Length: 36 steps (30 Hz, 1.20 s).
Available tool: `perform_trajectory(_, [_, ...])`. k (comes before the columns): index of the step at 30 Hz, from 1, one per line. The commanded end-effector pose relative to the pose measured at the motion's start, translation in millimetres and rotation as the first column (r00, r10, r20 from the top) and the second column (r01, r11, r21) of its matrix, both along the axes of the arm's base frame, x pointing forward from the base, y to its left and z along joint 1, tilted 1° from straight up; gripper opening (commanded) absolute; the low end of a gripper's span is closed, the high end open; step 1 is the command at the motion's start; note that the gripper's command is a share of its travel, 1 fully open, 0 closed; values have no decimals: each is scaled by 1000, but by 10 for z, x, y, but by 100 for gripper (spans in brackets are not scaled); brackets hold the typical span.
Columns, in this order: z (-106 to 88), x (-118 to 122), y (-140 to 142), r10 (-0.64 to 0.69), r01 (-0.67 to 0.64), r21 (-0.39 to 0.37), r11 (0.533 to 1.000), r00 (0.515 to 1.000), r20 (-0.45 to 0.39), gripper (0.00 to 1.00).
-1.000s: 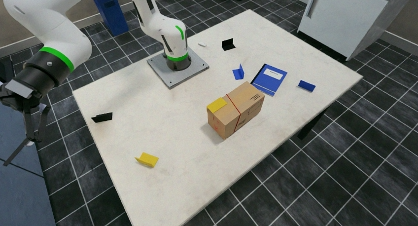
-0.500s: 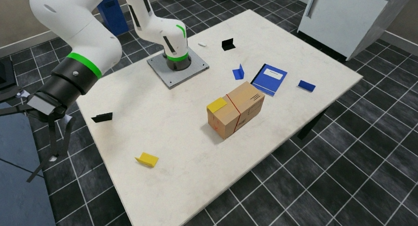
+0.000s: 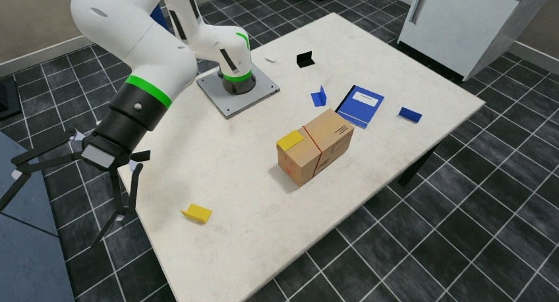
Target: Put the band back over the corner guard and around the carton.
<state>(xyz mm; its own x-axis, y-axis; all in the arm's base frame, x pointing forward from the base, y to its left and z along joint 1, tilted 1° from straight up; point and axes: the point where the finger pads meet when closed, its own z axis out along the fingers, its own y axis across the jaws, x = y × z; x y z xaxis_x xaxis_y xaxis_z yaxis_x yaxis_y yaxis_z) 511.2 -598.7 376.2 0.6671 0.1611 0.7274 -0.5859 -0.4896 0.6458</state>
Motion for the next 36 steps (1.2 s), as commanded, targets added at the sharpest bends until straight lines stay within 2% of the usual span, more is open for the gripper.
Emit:
perform_trajectory(1, [-107,64,163,-3,4,58,998,1000,-23,100])
perform_trajectory(5, [-387,191,577,-8,20,160,987,997,-71,100])
perform_trajectory(9, [-705,301,1129,8,29,275,961,991,-135,100])
perform_trajectory(11, [-705,301,1129,8,29,275,961,991,-135,100])
perform_trajectory(14, [-980,363,1707,46,33,379,925,979,-198,100])
perform_trajectory(20, [-1295,369,2562,130,37,513,858,950,-285,100])
perform_trajectory(26, [-1519,272,3455,252,44,639,768,896,-366,100])
perform_trajectory(28, [-1519,272,3455,252,44,639,768,896,-366,100])
perform_trajectory(29, [-1585,219,3786,279,47,660,749,883,-379,100])
perform_trajectory(30, [-1613,178,3975,305,49,681,731,869,-390,100])
perform_trajectory(36, [-1680,-75,4848,450,69,773,630,779,-436,100])
